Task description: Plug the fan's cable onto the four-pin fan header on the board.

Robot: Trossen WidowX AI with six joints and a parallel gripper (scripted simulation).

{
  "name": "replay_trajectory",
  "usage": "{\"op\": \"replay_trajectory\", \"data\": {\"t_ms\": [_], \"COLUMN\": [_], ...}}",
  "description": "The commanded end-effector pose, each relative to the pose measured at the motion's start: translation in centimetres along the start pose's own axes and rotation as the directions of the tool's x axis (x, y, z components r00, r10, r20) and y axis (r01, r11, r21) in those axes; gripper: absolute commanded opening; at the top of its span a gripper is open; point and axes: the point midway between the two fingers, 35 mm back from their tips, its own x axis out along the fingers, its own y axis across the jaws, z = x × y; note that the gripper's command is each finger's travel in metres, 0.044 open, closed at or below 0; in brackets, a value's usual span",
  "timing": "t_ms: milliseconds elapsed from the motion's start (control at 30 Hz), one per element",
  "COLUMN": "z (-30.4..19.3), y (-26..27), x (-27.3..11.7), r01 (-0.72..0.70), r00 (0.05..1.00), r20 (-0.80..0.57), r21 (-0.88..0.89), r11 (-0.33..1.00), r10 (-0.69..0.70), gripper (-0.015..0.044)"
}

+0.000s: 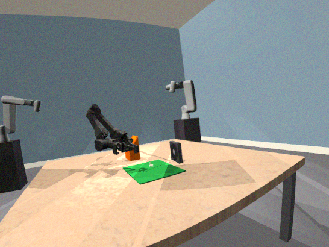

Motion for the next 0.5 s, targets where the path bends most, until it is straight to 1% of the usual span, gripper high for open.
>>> {"op": "replay_trajectory", "data": {"t_ms": [0, 467], "z": [0.0, -1.2], "y": [0.0, -0.2], "x": [0.0, 0.3], "r01": [0.002, 0.000], "r00": [1.000, 1.000], "r20": [-0.004, -0.001], "r21": [0.004, 0.000], "r11": [1.000, 1.000], "r10": [-0.002, 0.000], "gripper": [0.0000, 0.0000]}}
